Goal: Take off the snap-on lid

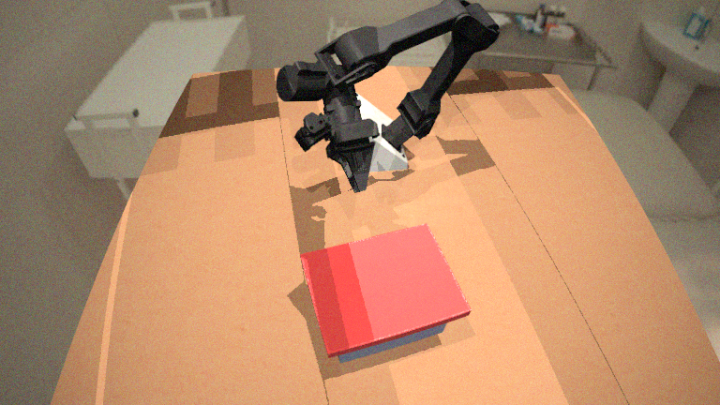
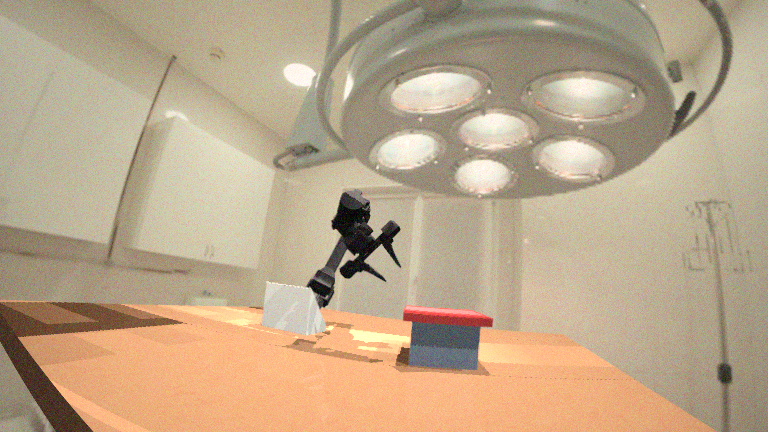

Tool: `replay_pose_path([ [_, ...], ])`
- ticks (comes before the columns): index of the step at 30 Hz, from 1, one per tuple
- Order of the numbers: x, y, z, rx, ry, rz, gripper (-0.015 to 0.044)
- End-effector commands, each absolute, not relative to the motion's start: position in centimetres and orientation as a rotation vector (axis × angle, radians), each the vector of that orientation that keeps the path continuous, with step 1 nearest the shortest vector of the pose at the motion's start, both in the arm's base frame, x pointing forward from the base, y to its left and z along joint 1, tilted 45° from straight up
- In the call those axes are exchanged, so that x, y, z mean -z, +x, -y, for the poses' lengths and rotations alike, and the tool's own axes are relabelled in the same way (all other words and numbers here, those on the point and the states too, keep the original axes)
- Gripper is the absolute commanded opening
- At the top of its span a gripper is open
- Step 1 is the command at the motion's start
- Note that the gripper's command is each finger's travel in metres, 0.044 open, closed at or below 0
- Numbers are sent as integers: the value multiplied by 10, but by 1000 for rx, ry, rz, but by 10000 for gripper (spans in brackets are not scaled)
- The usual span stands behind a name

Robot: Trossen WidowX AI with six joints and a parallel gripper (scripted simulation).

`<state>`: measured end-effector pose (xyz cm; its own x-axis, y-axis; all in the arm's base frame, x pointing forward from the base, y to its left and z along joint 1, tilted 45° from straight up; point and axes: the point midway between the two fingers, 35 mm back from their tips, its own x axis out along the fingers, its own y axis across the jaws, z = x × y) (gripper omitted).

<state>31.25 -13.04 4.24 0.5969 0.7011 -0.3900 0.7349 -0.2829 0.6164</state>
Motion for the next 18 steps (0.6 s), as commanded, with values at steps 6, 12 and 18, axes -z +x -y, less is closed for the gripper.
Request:
replay_pose_path([
  [6, -40, 312, 133, 34, 2031, -1126, 235],
  [12, -21, 310, 115, 16, 2020, -1115, 235],
  [18, -4, 305, 98, 15, 2021, -1115, 235],
])
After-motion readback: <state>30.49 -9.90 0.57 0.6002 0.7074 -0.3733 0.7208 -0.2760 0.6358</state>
